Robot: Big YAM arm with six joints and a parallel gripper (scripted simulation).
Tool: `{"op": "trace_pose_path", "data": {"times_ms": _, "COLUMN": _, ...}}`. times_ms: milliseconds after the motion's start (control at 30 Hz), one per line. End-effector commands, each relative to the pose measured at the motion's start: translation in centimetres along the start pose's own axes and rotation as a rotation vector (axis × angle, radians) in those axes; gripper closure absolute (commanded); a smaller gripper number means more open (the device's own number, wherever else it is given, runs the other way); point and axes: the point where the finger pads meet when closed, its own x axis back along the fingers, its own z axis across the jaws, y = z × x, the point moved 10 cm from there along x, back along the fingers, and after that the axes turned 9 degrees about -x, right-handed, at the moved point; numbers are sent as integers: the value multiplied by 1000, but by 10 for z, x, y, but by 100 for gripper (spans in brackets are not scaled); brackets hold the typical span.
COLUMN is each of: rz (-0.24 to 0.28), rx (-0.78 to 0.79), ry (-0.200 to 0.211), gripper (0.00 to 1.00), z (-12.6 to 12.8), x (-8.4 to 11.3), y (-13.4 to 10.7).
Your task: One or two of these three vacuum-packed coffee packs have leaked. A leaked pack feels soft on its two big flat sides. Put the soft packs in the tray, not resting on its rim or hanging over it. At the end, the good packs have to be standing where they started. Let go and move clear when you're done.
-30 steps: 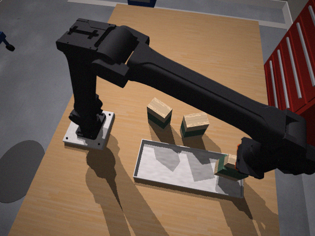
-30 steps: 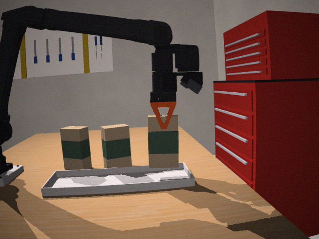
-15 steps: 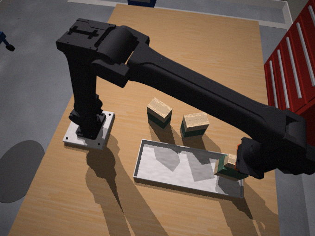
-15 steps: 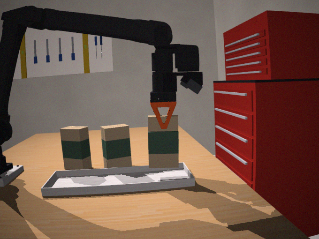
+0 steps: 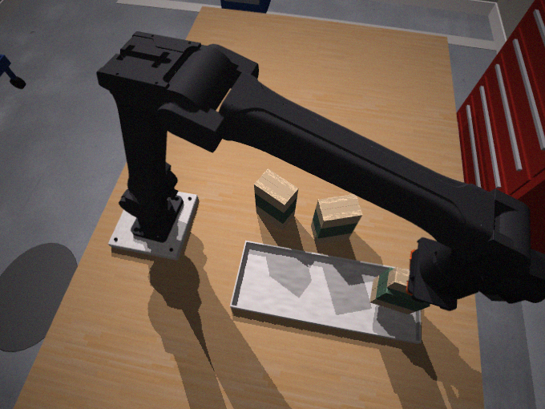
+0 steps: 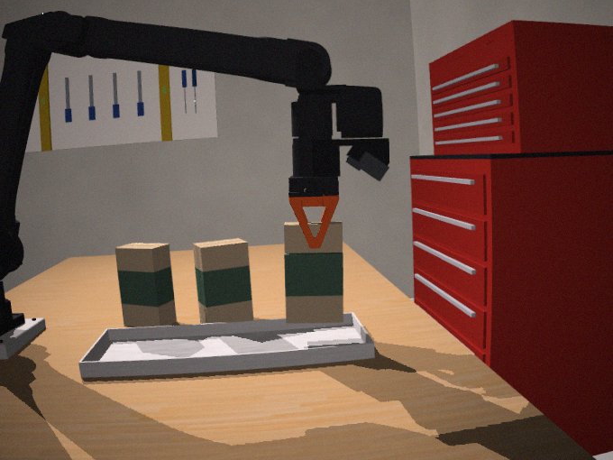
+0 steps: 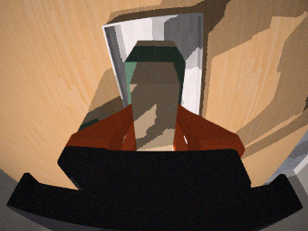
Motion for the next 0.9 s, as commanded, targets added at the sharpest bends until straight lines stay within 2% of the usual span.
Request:
{"op": "trace_pose_path", "data": {"times_ms": 0, "rz": -84, "rx": 21, "ry": 9, "gripper": 75, "z": 5, "x": 39, "y": 15}}
{"op": "trace_pose_path", "data": {"times_ms": 400, "rz": -85, "rx": 21, "ry": 9, "gripper": 75, "z": 5, "x": 38, "y": 16}}
{"op": "trace_pose_path", "data": {"times_ms": 500, "rz": -97, "rx": 22, "ry": 10, "gripper": 75, "z": 6, "x": 30, "y": 21}}
{"op": "trace_pose_path", "data": {"times_ms": 600, "rz": -87, "rx": 22, "ry": 9, "gripper": 75, "z": 6, "x": 19, "y": 23}}
{"op": "trace_pose_path", "data": {"times_ms": 667, "rz": -87, "rx": 22, "ry": 9, "gripper": 75, "z": 6, "x": 19, "y": 23}}
{"op": "trace_pose_path", "data": {"times_ms": 700, "rz": -119, "rx": 23, "ry": 12, "gripper": 75, "z": 7, "x": 35, "y": 18}}
{"op": "trace_pose_path", "data": {"times_ms": 767, "rz": -110, "rx": 23, "ry": 11, "gripper": 75, "z": 7, "x": 25, "y": 20}}
{"op": "trace_pose_path", "data": {"times_ms": 833, "rz": -27, "rx": 21, "ry": 4, "gripper": 75, "z": 6, "x": -16, "y": 10}}
{"op": "trace_pose_path", "data": {"times_ms": 867, "rz": -27, "rx": 21, "ry": 4, "gripper": 75, "z": 6, "x": -18, "y": 10}}
